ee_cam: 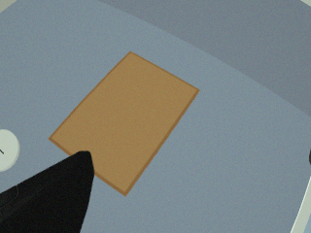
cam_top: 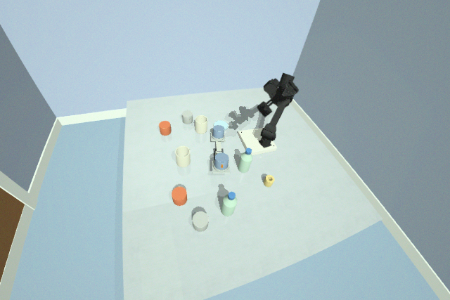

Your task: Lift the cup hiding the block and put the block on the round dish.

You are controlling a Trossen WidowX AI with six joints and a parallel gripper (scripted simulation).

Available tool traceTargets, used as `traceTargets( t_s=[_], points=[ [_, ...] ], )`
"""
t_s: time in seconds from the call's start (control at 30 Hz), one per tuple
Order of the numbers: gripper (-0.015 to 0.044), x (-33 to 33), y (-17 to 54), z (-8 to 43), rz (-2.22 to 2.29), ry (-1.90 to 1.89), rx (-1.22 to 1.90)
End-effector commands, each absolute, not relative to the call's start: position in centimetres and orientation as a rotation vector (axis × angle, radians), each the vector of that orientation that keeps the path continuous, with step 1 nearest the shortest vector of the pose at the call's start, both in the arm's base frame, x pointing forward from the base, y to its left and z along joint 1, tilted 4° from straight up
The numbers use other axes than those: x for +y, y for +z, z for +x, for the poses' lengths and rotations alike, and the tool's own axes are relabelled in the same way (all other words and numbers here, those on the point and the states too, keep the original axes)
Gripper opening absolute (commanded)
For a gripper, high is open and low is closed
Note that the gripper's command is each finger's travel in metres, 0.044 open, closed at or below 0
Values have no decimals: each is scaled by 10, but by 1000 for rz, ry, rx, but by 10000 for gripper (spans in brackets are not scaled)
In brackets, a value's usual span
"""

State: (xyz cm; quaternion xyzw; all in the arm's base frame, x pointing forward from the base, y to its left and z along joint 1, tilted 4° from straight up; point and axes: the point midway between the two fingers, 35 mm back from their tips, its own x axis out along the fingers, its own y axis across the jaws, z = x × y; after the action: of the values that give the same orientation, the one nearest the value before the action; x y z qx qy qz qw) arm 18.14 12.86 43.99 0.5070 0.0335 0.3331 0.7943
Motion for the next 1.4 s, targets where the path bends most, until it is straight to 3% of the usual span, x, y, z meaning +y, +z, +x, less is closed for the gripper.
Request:
traceTargets(
  t_s=[0.0, 0.63, 1.37],
  points=[
    [440, 128, 419, 199, 1041, 599, 132],
    [440, 97, 315, 234, 731, 120, 417],
    [440, 29, 231, 212, 202, -323, 745]
  ],
)
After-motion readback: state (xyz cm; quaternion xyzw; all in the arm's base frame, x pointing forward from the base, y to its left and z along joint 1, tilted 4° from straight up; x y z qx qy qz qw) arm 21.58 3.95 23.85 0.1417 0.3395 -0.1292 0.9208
